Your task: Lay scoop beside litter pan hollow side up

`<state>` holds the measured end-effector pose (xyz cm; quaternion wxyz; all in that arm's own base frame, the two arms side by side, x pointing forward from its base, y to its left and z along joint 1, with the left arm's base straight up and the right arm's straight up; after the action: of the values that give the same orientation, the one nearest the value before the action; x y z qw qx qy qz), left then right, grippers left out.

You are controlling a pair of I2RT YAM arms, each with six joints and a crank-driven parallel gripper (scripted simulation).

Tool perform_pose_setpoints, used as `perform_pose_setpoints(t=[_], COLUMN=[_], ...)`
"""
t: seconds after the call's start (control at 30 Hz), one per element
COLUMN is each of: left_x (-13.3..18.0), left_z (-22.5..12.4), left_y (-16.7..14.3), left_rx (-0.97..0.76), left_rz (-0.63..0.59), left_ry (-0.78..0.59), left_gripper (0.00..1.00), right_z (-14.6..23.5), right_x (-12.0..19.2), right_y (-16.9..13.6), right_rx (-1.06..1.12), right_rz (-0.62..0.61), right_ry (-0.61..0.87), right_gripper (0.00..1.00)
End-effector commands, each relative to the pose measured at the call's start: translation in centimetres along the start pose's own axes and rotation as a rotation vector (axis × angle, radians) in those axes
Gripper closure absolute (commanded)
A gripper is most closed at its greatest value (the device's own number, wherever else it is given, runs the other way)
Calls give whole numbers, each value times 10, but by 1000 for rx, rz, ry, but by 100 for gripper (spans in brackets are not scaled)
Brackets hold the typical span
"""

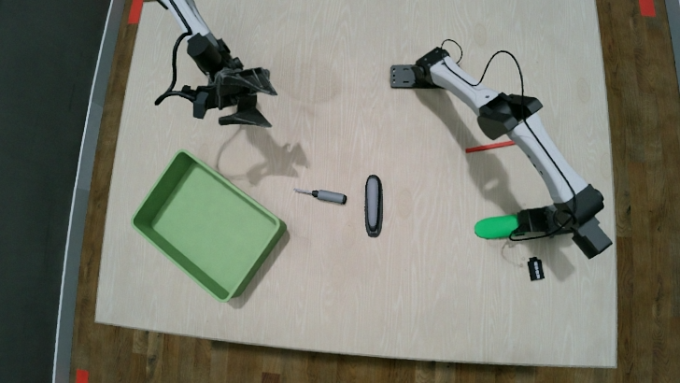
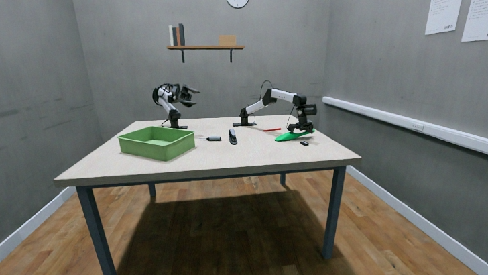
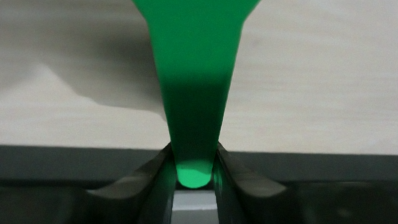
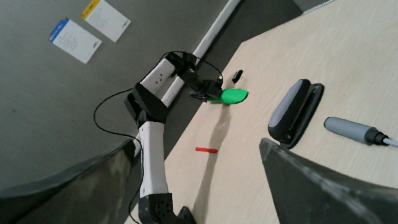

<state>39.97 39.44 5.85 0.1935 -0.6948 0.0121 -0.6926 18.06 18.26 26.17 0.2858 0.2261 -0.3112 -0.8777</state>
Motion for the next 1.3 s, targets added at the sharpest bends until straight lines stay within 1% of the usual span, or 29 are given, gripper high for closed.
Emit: perform_pose_setpoints(t=[0.0,0.2,0.27,0.37,0.43,0.53,0.6,0.67,0.77,0.8,0.87,0.9,1.0,1.1,1.17,1.27], left_x=[14,17,34,38,58,64,64,72,83,82,91,79,82,90,90,95], left_z=[-2,3,10,22,31,45,45,57,68,68,74,76,79,84,84,87], left_y=[-8,-9,-13,-5,-1,23,23,43,75,82,94,103,124,140,140,159], left_rx=[-3,-2,8,74,143,273,273,375,471,473,500,504,514,539,539,573], left_rz=[9,20,46,43,34,-9,-9,-52,-114,-120,-139,-142,-179,-210,-210,-247], left_ry=[-19,0,48,107,183,260,260,328,390,381,410,389,385,407,407,420], left_gripper=[82,82,82,82,82,82,82,82,82,82,82,82,82,82,82,82], right_z=[3,0,-1,-4,-4,-3,-3,-2,10,14,21,24,32,39,39,45], right_x=[-2,-2,-3,-5,-6,-8,-8,-8,-11,-11,-11,-12,-12,-12,-12,-11], right_y=[3,3,3,3,4,9,9,14,28,32,40,43,54,62,62,68], right_rx=[7,20,36,70,100,170,170,228,298,317,348,360,400,426,426,454], right_rz=[-10,0,10,39,64,118,118,164,205,220,236,242,257,268,268,280], right_ry=[6,-10,-28,-65,-91,-147,-147,-187,-215,-215,-224,-226,-238,-242,-242,-247], right_gripper=[0,0,0,0,0,0,0,0,0,0,0,0,0,0,0,0])
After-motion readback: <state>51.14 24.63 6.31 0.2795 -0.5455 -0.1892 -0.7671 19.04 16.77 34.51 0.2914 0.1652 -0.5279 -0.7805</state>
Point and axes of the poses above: on each arm, the point where the finger pads meet when closed, its own x axis back along the fingers, its own z axis across the jaws, y = z × x, the point moved 3 cm from there along x, back along the fingers, and after that the axes turned 6 degrees about x, right-handed, at the moved point
